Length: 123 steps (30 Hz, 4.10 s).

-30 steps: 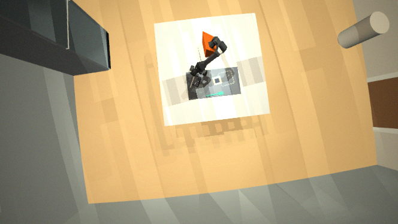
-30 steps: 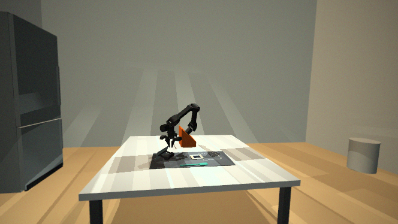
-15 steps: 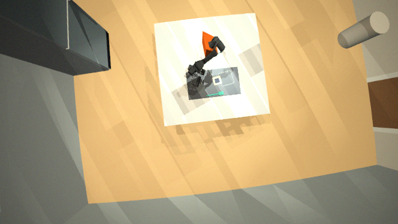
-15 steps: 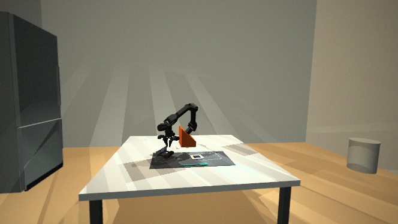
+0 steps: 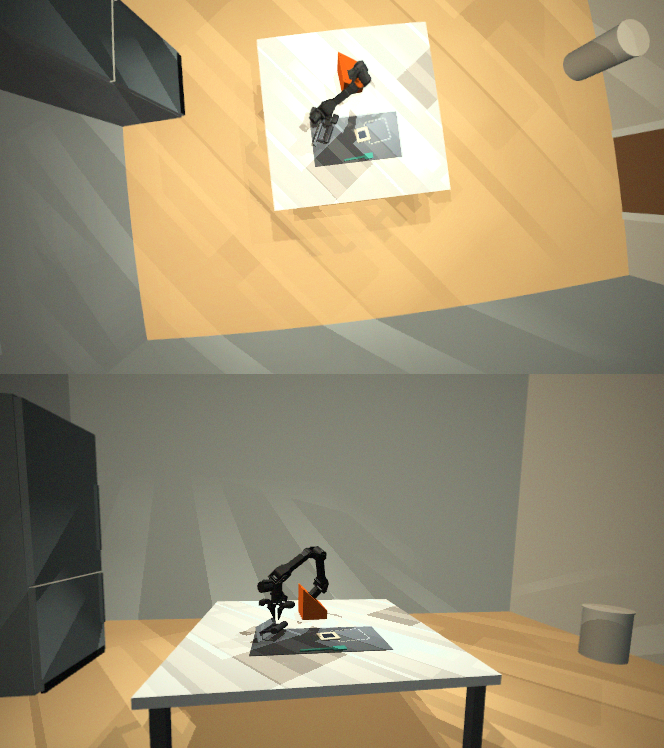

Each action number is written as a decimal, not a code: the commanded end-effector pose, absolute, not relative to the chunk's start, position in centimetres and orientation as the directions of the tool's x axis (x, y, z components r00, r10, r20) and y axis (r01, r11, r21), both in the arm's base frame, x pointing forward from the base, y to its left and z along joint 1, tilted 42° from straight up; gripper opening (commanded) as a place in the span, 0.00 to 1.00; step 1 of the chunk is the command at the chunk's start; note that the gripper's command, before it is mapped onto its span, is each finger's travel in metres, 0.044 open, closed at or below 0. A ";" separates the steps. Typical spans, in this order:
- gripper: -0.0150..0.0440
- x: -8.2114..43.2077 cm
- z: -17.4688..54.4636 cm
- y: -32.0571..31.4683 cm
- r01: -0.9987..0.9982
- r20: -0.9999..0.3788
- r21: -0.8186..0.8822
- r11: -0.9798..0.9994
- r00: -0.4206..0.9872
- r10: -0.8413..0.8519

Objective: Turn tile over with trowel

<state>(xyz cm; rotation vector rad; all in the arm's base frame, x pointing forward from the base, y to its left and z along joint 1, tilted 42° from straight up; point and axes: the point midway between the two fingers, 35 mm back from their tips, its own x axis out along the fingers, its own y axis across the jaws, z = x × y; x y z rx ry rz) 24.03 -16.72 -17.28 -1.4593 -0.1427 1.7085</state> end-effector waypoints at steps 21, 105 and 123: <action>0.42 21.7 -19.8 -19.5 -0.520 -0.755 -0.579 -0.628 0.050 0.654; 0.33 26.3 -13.4 -15.2 -0.508 -0.754 -0.583 -0.634 0.048 0.655; 0.34 26.3 -13.4 -15.2 -0.508 -0.754 -0.583 -0.634 0.048 0.655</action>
